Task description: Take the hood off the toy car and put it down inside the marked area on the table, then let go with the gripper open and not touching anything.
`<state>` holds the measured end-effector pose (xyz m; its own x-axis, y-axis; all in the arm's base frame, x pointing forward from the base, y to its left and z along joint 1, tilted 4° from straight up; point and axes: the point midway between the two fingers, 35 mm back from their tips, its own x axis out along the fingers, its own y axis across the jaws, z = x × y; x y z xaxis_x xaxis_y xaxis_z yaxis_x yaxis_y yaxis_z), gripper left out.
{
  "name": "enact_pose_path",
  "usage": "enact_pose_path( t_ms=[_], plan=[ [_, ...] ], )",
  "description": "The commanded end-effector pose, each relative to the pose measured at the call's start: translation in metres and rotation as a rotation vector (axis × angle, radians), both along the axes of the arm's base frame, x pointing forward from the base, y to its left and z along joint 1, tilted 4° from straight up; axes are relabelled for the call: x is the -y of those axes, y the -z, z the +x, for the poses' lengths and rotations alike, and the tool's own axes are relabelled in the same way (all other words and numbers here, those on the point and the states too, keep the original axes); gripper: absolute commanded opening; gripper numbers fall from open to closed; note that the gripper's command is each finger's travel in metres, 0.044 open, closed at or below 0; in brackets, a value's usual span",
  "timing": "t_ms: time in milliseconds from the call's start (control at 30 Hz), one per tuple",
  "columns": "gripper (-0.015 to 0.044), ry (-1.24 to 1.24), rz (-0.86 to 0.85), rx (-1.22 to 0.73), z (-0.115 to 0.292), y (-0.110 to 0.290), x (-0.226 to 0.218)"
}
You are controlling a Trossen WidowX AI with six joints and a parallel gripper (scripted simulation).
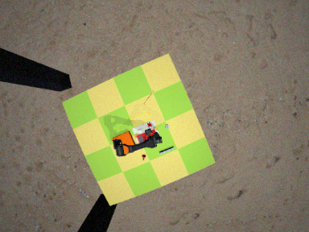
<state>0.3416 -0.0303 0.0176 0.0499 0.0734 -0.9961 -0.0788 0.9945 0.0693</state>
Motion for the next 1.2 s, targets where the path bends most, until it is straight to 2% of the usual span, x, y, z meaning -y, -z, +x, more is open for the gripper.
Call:
enact_pose_path(
  t_ms=[0, 233, 600, 1167],
  plan=[
    [0.0341, 0.0, 0.0, 0.0, 0.0, 0.0, 0.0],
    [0.0295, 0.0, 0.0, 0.0, 0.0, 0.0, 0.0],
    [0.0006, 0.0, 0.0, 0.0, 0.0, -0.006, 0.0],
    [0.0, 0.0, 0.0, 0.0, 0.0, -0.017, 0.001]
  ],
)
